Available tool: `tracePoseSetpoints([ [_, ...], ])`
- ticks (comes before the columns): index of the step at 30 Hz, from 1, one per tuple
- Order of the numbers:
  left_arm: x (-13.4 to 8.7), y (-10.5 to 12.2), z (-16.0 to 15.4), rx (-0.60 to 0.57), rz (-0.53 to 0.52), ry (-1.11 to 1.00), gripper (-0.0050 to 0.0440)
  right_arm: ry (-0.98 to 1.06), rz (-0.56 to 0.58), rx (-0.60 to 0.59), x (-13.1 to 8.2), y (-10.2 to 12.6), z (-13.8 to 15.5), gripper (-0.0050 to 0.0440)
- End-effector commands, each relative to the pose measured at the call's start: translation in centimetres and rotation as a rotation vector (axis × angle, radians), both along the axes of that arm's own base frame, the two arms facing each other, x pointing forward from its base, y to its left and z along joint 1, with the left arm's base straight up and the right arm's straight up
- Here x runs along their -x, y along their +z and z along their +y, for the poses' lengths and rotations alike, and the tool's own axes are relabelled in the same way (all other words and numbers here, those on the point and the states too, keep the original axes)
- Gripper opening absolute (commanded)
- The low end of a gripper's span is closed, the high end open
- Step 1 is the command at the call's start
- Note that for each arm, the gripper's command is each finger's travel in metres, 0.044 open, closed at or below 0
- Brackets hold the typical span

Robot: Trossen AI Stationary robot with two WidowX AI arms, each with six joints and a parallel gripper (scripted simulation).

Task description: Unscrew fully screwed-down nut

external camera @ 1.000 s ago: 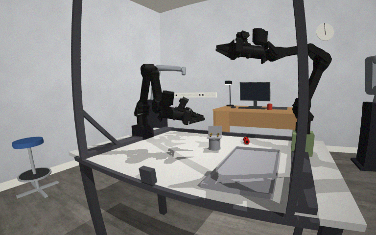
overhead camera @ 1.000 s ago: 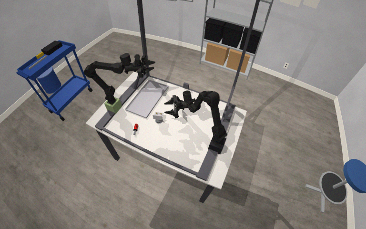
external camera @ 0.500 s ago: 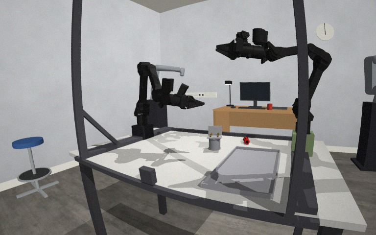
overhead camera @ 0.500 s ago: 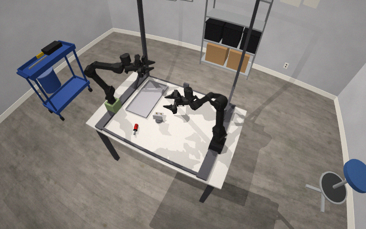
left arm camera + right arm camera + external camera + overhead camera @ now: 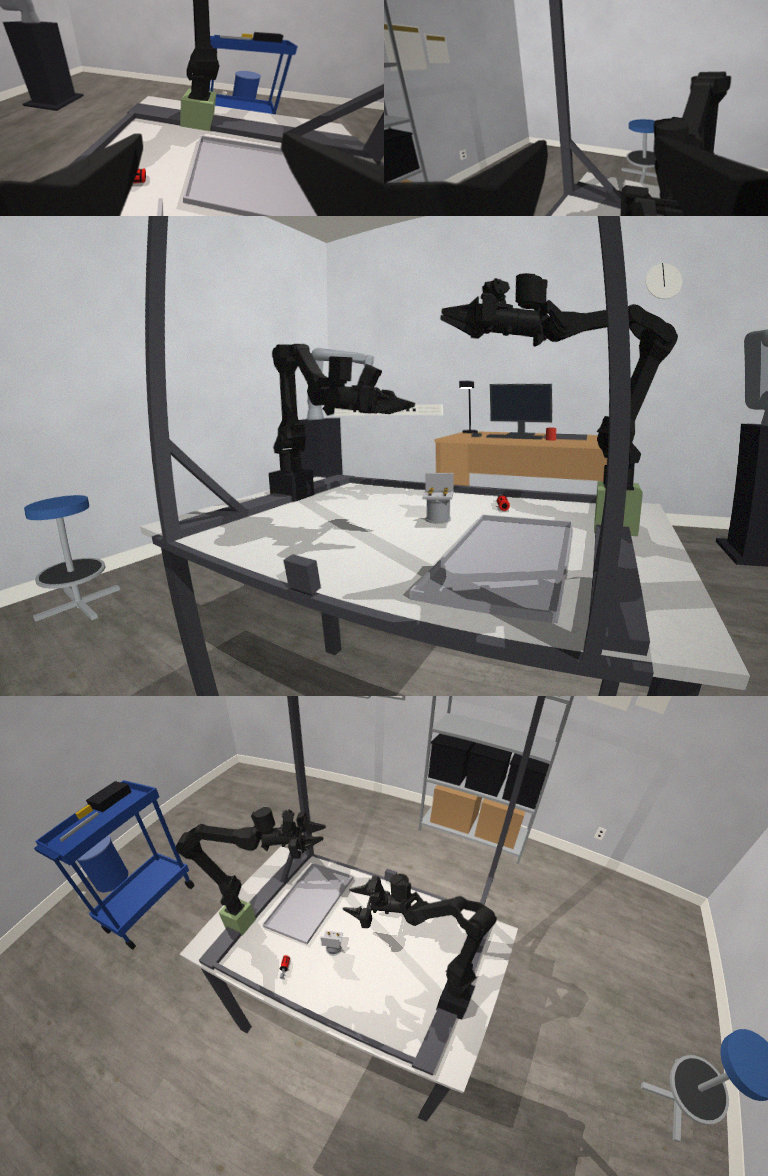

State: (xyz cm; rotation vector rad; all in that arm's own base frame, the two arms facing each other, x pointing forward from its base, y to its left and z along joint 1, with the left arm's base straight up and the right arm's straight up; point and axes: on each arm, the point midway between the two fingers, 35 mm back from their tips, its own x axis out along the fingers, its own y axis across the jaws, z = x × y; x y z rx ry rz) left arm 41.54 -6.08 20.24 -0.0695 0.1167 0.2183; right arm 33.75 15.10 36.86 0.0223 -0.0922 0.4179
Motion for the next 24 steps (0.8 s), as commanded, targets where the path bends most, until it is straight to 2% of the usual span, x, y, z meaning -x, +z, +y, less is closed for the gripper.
tracePoseSetpoints([
  [1, 0.7, 4.0, 0.6, 0.015, -0.057, -0.045, 0.0400, 0.001, -0.027, -0.009, 0.3, 1.2, -0.2, 0.0300],
  [5, 0.7, 4.0, 0.5, 0.015, -0.057, -0.045, 0.0400, 0.001, -0.027, -0.009, 0.3, 1.2, -0.2, 0.0300],
  [6, 1.3, 3.5, 0.7, 0.007, -0.041, -0.059, 0.0400, 0.001, -0.027, -0.009, 0.3, 1.2, -0.2, 0.0300],
  [15, 4.4, 7.6, 1.1, -0.012, -0.093, -0.185, 0.0400, 0.001, -0.027, -0.009, 0.3, 1.2, -0.2, 0.0300],
  [17, 5.0, 9.3, 1.1, -0.013, -0.122, -0.213, 0.0400, 0.001, -0.027, -0.009, 0.3, 1.2, -0.2, 0.0300],
  [22, 5.0, 9.4, 1.1, -0.013, -0.123, -0.213, 0.0400, 0.001, -0.027, -0.009, 0.3, 1.2, -0.2, 0.0300],
  [23, 5.5, 8.8, 1.1, -0.020, -0.110, -0.227, 0.0400, 0.001, -0.027, -0.009, 0.3, 1.2, -0.2, 0.0300],
  [24, 6.0, 9.1, 1.1, -0.024, -0.117, -0.240, 0.0400, 0.001, -0.027, -0.009, 0.3, 1.2, -0.2, 0.0300],
])
